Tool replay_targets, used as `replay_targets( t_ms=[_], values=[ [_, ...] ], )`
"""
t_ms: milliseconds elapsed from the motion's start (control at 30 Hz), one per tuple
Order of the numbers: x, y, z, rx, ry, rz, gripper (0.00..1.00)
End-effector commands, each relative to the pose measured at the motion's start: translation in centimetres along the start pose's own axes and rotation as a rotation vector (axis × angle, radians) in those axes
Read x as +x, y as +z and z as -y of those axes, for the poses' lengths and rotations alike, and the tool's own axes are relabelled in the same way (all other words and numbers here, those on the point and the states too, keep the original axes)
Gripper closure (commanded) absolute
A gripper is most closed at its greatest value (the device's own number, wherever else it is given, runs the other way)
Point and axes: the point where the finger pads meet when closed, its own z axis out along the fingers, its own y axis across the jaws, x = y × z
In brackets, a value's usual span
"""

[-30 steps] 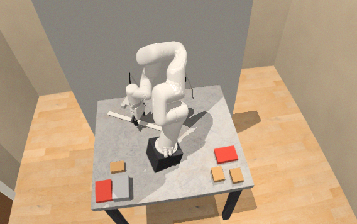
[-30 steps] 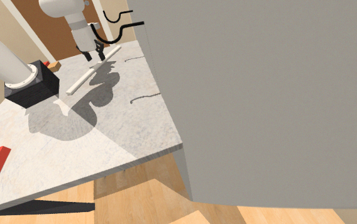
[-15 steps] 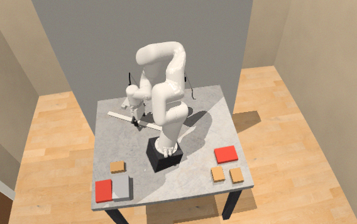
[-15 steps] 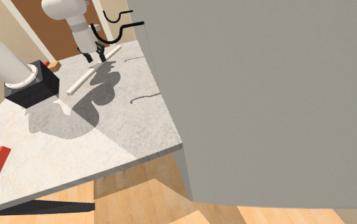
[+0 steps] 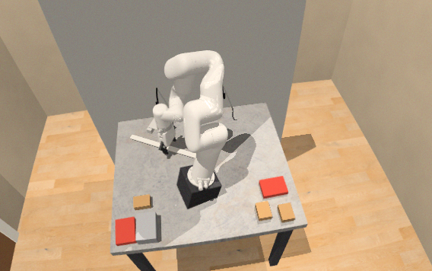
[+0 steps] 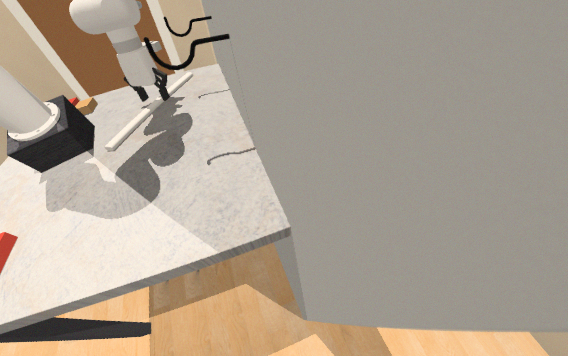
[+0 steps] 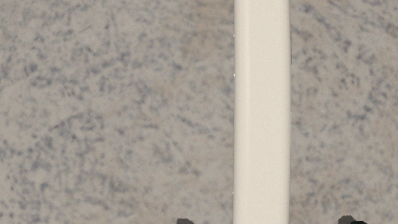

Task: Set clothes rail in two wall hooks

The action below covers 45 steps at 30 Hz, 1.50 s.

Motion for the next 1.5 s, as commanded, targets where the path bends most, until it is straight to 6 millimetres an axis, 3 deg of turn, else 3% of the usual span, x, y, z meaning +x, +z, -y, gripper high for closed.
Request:
replay_targets(
  t_ms=[0,1133,1167,1467],
  values=[
    [0.11,0.02,-0.06,-0.001,0.0,-0.003,0.0],
    [0.1,0.95,-0.06,-0.001,0.0,-0.003,0.0],
    [0.1,0.89,-0.06,-0.001,0.0,-0.003,1.0],
    [0.1,0.43,-0.06,-0.001,0.0,-0.003,1.0]
  ],
)
